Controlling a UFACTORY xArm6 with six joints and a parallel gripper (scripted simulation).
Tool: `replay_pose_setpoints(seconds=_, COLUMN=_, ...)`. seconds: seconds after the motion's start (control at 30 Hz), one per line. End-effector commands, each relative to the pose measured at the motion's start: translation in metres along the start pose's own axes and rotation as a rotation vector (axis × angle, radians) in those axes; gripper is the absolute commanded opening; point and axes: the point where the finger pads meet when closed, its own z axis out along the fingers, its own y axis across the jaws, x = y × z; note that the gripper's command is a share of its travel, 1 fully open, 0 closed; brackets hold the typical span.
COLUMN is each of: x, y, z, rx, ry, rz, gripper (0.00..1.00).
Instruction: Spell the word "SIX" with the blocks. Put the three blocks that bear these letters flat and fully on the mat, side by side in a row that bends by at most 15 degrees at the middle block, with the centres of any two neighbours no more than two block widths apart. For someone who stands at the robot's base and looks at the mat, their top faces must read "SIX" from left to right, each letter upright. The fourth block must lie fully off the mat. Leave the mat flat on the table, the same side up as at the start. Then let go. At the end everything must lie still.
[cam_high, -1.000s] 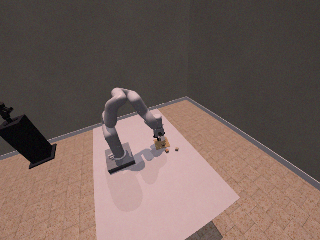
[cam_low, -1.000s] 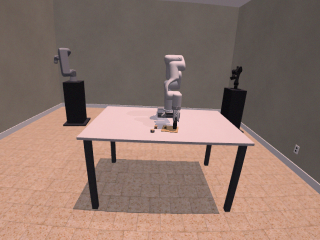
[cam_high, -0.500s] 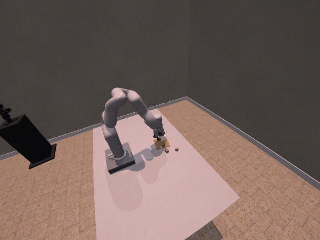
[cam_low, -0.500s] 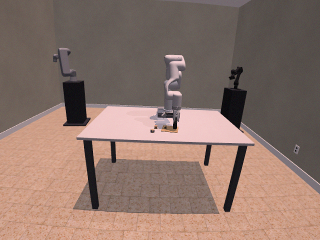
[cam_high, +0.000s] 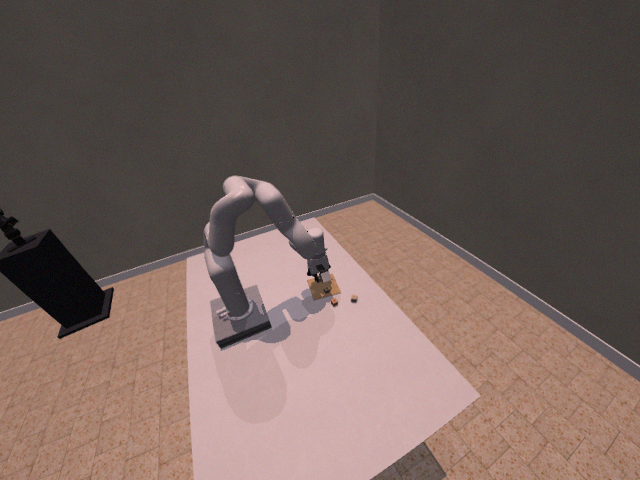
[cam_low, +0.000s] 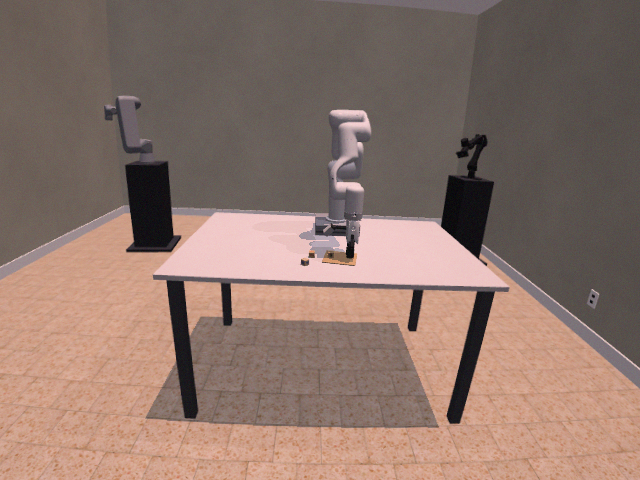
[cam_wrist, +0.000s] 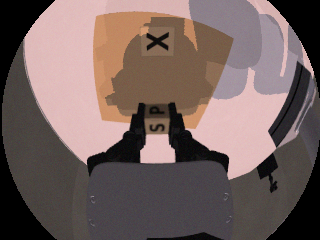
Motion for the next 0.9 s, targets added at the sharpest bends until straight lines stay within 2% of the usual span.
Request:
replay_pose_setpoints(seconds=0.0, x=-0.0002, y=-0.0015, z=-0.0012, rx=0.004, ry=0.0, rz=0.0, gripper=0.21)
replay_pose_setpoints(seconds=0.87, x=-0.0002, y=-0.0015, z=0.0029, rx=0.004, ry=0.0, rz=0.0, gripper=0.21)
